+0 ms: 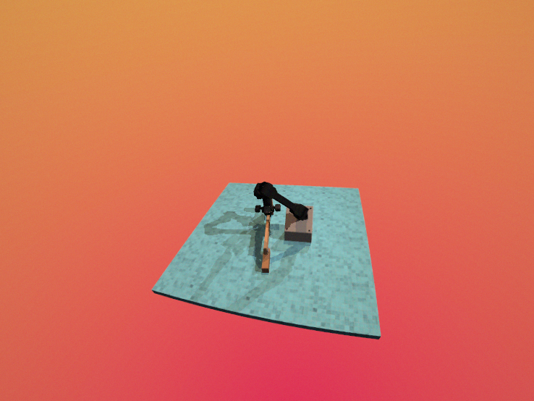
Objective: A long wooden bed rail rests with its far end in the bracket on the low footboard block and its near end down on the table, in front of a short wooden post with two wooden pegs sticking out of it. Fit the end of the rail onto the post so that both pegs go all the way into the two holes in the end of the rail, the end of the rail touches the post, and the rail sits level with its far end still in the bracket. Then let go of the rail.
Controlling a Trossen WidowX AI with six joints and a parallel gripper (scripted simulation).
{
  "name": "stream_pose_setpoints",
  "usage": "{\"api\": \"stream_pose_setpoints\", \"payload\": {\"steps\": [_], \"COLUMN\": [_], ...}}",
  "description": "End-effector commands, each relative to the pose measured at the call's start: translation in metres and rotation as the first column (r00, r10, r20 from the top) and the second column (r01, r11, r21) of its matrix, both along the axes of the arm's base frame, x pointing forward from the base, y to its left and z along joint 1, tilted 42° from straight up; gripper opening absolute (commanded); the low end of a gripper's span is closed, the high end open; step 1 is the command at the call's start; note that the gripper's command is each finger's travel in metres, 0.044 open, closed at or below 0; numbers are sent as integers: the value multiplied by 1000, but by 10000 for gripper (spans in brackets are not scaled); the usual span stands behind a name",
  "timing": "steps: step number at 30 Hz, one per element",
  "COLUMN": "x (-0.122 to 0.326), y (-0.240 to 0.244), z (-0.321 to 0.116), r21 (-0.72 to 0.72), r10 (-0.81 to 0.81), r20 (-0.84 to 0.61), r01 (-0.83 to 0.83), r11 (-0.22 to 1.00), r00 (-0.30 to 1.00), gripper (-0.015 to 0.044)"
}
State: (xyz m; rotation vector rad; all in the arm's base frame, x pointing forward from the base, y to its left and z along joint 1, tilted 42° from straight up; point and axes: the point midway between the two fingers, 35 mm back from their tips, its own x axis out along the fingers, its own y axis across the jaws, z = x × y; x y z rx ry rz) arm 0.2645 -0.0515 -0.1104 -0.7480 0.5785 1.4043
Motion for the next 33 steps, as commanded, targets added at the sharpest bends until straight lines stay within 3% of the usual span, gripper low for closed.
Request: {"api": "stream_pose_setpoints", "payload": {"steps": [1,33], "x": [1,2], "y": [-4,-11], "z": [0,-6], "r21": [-3,-3], "r10": [-4,-4], "r20": [5,6], "r01": [4,4], "r11": [1000,1000], "r00": [1000,1000], "gripper": [0,0]}}
